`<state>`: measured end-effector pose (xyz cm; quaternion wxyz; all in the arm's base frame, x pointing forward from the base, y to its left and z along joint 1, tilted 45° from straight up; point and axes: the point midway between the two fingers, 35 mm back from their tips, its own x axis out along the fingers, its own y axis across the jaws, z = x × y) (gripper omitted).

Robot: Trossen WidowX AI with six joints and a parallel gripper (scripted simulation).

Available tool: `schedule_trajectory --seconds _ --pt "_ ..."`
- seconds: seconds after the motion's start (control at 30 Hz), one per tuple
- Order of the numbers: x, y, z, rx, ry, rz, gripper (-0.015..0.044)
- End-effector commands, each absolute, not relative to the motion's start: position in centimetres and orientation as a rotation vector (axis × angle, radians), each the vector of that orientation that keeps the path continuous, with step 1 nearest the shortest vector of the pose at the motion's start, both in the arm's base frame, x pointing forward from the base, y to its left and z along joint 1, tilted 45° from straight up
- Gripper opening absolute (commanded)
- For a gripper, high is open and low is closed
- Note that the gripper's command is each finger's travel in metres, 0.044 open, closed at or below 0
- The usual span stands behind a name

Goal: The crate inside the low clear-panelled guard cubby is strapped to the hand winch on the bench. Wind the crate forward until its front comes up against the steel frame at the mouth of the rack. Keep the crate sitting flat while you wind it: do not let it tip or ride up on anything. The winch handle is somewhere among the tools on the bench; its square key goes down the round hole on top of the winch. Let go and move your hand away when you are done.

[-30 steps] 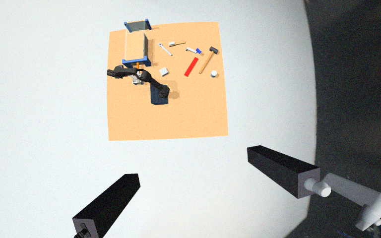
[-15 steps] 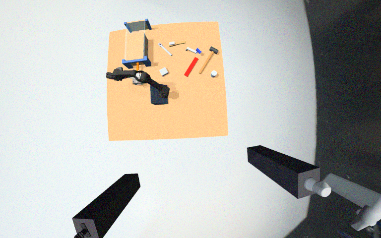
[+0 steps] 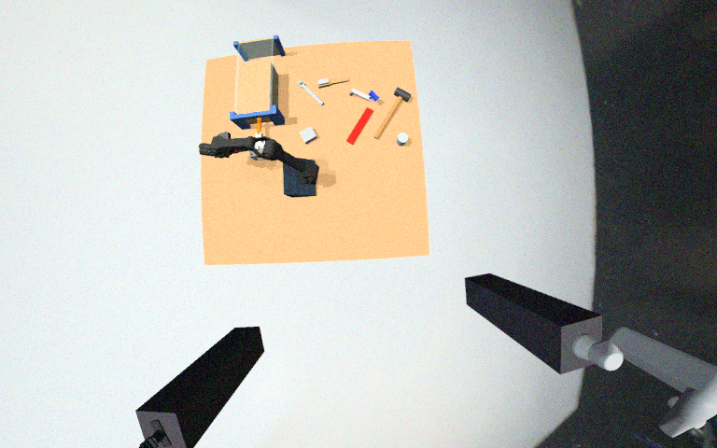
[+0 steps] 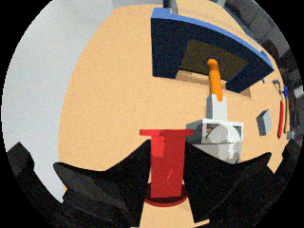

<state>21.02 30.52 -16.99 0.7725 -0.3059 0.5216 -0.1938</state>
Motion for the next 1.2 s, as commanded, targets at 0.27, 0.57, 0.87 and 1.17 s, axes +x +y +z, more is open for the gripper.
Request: schedule_trajectory --seconds 0.27,0.57,0.87,1.17 --pt "18.1 30.2 -17.0 -0.677 1.154 -0.418 0.0" --pt "16.7 30.0 -16.6 -0.677 1.155 -0.418 0.0" --pt "15.4 29.6 -16.1 -0.678 1.156 -0.418 0.0" --pt "14.2 29.0 -15.5 -0.679 1.157 -0.418 0.0"
